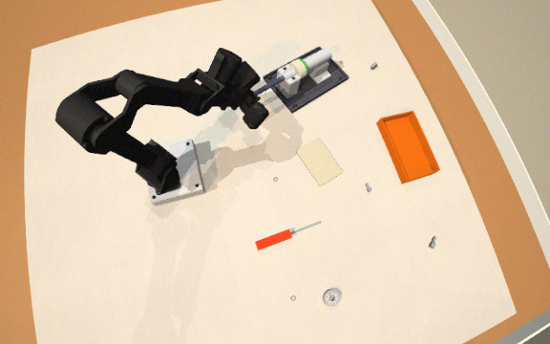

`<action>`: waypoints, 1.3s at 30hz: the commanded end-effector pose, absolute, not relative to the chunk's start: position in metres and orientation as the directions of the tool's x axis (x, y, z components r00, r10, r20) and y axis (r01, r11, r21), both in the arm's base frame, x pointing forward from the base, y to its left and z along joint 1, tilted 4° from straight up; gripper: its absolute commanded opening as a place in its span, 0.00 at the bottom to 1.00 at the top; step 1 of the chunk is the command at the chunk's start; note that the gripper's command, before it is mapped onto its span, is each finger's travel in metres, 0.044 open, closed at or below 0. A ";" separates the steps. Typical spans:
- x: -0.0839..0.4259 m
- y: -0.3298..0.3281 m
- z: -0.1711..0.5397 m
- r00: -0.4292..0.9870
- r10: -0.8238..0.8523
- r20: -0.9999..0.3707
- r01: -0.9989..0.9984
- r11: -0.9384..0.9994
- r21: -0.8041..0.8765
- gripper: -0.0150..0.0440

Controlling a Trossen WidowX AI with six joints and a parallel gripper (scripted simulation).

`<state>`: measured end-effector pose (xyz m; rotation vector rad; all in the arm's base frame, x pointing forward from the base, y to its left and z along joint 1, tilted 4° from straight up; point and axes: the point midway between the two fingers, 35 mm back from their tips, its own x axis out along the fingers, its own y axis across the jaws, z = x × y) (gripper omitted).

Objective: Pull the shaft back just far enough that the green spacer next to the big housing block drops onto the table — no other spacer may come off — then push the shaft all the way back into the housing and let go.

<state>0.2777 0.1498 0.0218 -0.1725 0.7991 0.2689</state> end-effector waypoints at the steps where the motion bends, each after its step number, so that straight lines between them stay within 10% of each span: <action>1: 0.277 0.149 0.022 0.668 0.168 -0.725 -0.296 0.954 -0.052 0.25; 39: 0.273 0.148 0.022 0.668 0.168 -0.725 -0.296 0.954 -0.052 0.25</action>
